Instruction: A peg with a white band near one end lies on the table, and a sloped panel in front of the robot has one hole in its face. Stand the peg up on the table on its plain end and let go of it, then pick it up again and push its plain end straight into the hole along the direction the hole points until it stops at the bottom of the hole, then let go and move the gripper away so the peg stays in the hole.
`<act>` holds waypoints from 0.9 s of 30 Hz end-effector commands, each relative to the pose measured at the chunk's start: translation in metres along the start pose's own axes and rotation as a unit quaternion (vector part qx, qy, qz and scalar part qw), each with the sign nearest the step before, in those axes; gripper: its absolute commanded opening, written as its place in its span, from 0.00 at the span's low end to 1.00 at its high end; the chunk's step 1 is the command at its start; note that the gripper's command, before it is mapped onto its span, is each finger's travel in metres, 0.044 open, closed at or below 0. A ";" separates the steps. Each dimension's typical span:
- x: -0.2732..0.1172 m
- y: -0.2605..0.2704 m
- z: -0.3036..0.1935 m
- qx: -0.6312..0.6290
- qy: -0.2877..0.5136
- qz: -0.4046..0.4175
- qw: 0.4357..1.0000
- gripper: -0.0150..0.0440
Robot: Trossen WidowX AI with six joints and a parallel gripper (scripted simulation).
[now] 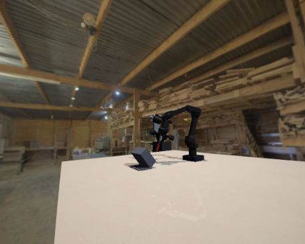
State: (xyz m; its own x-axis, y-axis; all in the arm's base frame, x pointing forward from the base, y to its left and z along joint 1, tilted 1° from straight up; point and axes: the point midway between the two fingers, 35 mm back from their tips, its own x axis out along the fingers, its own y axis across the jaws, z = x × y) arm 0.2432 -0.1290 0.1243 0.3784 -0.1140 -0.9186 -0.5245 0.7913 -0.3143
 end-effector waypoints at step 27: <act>-0.003 0.002 0.025 -0.121 -0.081 -0.086 0.986 0.25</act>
State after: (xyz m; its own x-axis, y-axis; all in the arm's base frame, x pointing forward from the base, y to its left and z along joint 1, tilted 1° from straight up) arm 0.2586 -0.1152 0.1322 0.5646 -0.1276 -0.8154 -0.5933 0.6241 -0.5084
